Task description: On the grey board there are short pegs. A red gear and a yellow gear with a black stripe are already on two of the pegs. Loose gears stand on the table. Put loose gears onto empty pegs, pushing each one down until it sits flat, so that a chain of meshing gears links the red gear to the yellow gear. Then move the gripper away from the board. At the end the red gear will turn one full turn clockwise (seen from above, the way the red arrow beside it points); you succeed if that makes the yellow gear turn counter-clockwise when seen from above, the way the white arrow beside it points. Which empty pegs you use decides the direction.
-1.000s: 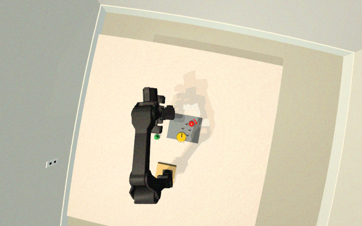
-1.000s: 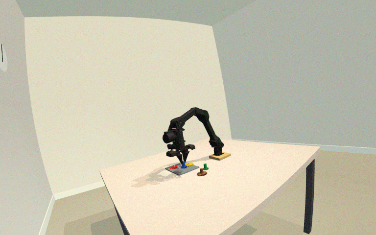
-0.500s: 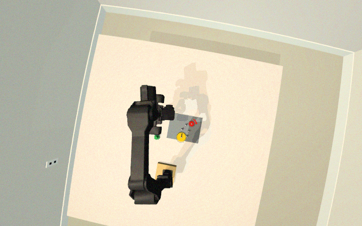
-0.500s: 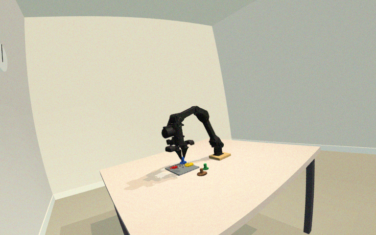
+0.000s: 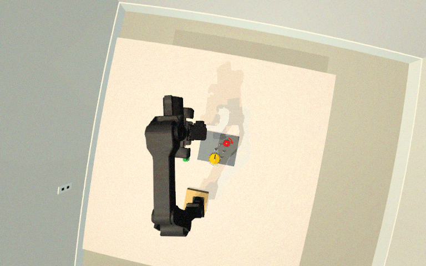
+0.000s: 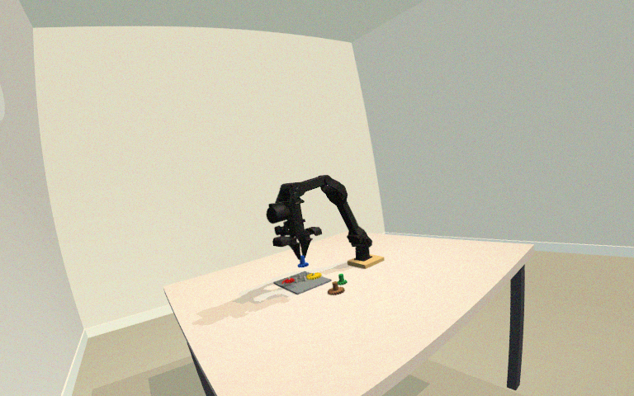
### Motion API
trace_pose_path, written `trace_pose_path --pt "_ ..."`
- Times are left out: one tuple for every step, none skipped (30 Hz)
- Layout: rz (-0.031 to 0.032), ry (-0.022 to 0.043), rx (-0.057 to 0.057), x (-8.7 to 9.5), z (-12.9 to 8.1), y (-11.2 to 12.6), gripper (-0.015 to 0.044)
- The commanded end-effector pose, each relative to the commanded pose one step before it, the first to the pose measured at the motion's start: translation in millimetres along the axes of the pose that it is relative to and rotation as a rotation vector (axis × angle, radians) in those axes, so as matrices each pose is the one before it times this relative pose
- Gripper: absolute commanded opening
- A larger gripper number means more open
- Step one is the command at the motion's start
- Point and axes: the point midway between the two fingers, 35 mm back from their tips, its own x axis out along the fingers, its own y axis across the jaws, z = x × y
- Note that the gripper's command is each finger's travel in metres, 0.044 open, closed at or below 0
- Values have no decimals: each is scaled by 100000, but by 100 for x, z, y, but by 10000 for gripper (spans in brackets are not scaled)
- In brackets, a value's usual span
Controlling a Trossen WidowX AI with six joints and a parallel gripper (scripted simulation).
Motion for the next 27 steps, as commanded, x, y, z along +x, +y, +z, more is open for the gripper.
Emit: trace_pose_path --pt "365 401 -451 -813 8 -70 0" --pt "12 1 10 -187 14 -35 0" --pt "12 1 10 -187 15 -37 0" --pt "12 1 10 -186 15 -38 0" --pt "12 1 10 -186 15 -39 0" --pt "11 1 10 -186 15 -41 0" --pt "11 1 10 -185 15 -42 0" --pt "9 1 8 -150 12 -35 0" --pt "5 0 5 -90 7 -21 0" --pt "2 0 2 -30 2 -7 0" --pt "-2 -4 0 17 34 1 0" --pt "-6 -13 0 51 103 3 0" --pt "-10 -22 0 85 171 4 0" --pt "-12 -27 0 103 207 3 0" --pt "-13 -27 0 103 207 1 0" --pt "-13 -26 0 103 207 -1 0" --pt "-13 -26 0 103 207 -3 0" --pt "-13 -26 0 104 207 -5 0" --pt "-14 -32 -1 103 207 -8 0" --pt "-14 -32 -1 103 207 -9 0" --pt "-14 -32 -1 104 207 -11 0" --pt "-15 -31 -1 104 207 -13 0" --pt "-15 -31 -1 104 207 -15 0" --pt "-15 -31 -1 105 207 -17 0" --pt "-16 -31 -1 105 206 -19 0" --pt "-16 -30 -1 105 206 -21 0" --pt "-99 -36 -38 109 205 -37 0"
